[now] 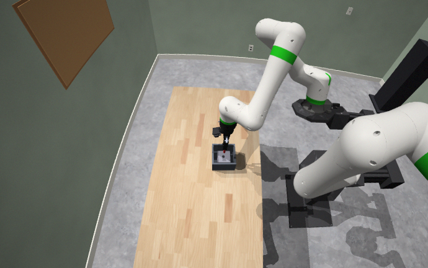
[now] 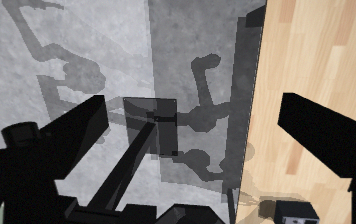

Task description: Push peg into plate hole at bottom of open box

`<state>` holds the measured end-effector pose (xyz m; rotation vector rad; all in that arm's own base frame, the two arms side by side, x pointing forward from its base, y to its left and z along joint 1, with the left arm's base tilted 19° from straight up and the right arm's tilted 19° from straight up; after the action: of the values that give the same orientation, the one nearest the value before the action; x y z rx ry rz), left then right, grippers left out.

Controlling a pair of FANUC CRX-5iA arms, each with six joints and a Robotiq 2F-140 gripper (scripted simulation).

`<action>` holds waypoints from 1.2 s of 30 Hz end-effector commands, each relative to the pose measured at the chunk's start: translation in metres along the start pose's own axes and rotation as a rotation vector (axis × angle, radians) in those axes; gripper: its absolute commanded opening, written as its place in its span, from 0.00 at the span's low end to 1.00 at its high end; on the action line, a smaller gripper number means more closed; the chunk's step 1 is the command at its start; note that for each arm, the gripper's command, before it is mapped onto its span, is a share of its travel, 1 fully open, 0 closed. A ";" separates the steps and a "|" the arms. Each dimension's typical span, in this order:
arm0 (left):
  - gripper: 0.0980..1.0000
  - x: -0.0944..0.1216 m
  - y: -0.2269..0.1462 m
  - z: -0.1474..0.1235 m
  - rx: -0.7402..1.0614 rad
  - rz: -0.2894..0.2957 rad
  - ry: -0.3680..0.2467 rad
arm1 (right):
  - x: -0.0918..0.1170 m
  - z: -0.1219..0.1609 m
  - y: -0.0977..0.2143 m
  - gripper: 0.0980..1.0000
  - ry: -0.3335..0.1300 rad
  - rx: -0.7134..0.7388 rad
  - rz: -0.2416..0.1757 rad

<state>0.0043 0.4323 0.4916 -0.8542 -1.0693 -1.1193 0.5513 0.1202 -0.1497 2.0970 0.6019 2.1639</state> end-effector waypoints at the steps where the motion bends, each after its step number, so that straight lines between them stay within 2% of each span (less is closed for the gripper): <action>1: 1.00 0.001 0.000 0.000 0.000 -0.001 0.002 | 0.001 0.001 0.000 0.00 0.002 0.000 0.000; 23: 1.00 0.001 0.000 0.000 0.000 -0.001 0.002 | 0.000 0.001 0.000 0.00 0.002 0.000 0.000; 36: 1.00 0.001 0.000 0.000 0.000 -0.001 0.002 | -0.018 0.001 0.000 0.00 0.002 0.000 0.000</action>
<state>0.0043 0.4323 0.4916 -0.8542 -1.0693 -1.1193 0.5524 0.1155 -0.1635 2.0969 0.6019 2.1642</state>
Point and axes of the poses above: on each arm, the point where the finger pads meet when closed, its own x axis back along the fingers, its own y axis across the jaws, z = x × y, the point moved 9 cm from there along x, back along the fingers, and after that the axes turned 12 degrees about x, right-handed, at the moved point
